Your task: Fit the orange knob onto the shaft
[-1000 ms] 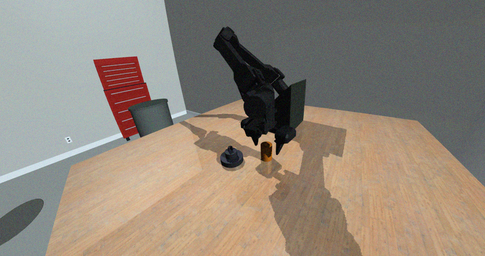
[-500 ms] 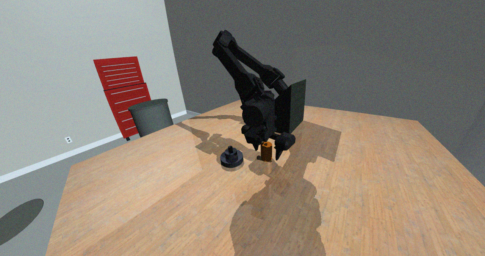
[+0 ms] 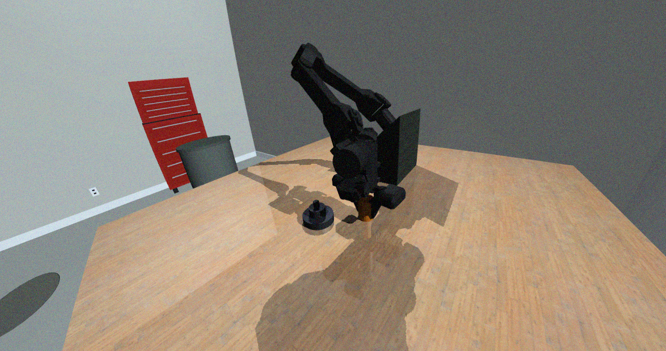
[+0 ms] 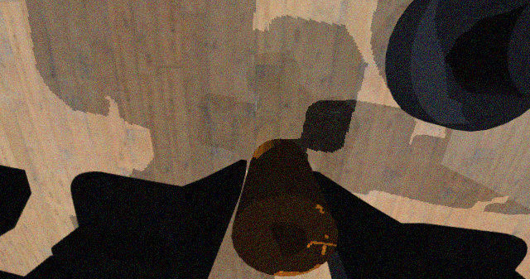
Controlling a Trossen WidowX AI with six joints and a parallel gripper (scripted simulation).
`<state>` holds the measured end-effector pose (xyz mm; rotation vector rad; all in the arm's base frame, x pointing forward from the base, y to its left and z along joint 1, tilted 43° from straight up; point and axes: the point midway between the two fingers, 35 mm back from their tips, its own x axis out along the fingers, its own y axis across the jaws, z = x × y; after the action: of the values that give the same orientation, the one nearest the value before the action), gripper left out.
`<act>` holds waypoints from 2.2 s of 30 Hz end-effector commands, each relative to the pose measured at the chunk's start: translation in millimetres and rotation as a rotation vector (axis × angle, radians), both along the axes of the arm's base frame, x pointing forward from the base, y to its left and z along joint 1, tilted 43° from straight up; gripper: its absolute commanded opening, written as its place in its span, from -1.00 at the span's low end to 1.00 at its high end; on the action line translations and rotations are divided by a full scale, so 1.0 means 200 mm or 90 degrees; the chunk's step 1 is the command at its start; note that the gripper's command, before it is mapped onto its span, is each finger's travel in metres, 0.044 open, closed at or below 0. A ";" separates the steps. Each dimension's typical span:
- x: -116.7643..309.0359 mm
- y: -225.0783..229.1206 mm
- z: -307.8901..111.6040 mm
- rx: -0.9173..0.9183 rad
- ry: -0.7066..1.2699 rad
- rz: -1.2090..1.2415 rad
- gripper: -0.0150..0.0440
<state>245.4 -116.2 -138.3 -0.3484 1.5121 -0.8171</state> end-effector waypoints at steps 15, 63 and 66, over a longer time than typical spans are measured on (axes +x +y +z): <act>0.07 0.20 0.15 0.009 -0.002 0.004 -0.49; 0.29 0.18 0.56 0.013 -0.004 0.005 -0.49; 0.30 0.14 0.57 0.012 -0.005 0.005 -0.49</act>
<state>300.2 -82.2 -28.4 -0.3363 1.5229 -0.7965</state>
